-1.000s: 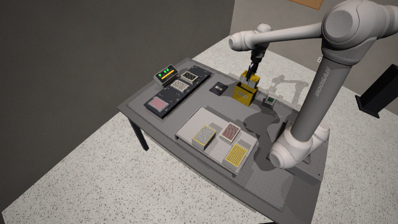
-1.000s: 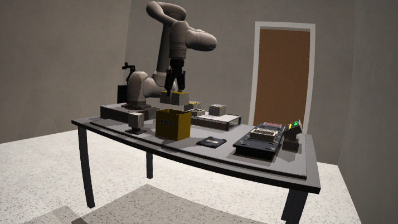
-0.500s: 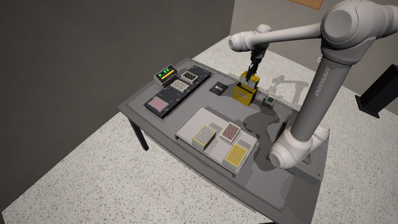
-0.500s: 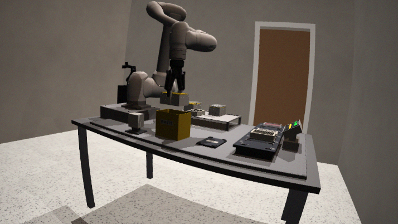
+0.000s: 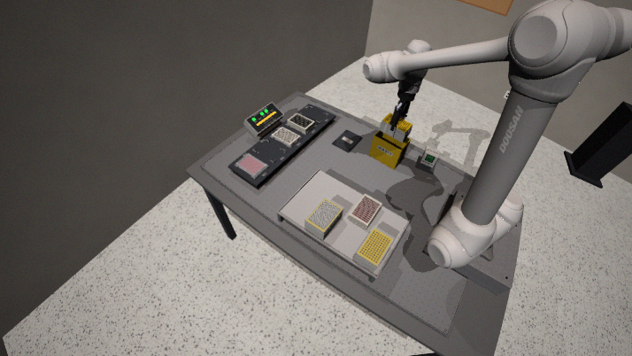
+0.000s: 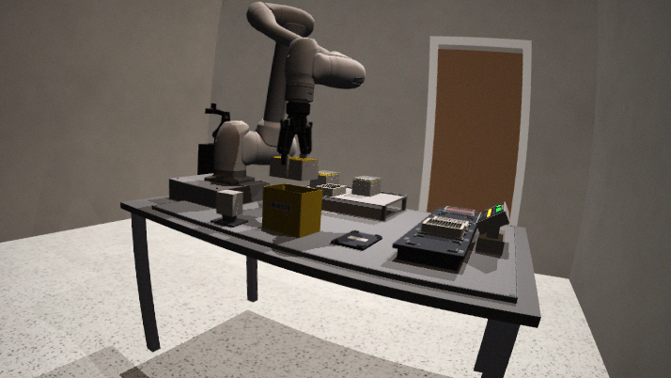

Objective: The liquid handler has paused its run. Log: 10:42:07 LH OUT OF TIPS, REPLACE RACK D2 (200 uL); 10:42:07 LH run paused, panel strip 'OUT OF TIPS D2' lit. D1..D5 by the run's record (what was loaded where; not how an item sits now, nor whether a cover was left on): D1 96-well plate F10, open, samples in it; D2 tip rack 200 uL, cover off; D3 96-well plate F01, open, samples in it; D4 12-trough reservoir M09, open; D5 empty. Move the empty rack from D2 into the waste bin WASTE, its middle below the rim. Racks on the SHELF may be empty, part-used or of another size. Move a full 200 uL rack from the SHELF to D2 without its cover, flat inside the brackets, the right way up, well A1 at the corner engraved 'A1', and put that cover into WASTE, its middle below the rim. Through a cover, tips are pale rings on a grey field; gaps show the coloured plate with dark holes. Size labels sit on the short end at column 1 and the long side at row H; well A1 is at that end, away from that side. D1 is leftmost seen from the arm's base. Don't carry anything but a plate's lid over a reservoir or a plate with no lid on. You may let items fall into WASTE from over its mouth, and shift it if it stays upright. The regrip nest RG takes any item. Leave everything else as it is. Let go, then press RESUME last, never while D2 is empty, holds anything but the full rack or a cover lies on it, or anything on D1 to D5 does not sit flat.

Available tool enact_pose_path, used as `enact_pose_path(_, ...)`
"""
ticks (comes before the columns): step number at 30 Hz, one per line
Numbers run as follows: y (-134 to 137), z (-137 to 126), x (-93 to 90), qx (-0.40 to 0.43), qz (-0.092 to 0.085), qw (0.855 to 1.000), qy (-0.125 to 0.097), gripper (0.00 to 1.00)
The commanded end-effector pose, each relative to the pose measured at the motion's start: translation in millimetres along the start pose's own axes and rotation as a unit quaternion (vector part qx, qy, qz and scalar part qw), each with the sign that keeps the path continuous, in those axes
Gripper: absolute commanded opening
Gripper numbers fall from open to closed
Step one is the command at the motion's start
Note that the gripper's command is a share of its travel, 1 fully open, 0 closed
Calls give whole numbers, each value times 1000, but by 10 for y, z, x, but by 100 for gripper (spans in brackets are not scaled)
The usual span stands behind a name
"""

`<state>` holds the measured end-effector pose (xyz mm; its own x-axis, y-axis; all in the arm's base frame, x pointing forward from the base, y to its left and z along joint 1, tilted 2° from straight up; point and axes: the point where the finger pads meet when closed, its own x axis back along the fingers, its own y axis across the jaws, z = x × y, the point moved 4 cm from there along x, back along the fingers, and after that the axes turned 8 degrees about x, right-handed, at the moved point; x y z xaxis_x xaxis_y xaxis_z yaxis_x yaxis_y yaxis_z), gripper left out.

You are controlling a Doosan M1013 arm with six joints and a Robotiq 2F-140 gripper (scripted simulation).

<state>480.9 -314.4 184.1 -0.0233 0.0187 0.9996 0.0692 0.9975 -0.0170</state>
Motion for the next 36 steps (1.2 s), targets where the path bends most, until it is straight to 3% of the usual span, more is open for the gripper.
enact_pose_path(1,0,0,-8,0,0,1000,0,0)
enact_pose_path(15,0,0,-30,0,0,1000,0,0)
enact_pose_path(16,0,0,-30,0,0,1000,0,77)
enact_pose_path(36,0,0,-30,0,0,1000,0,77)
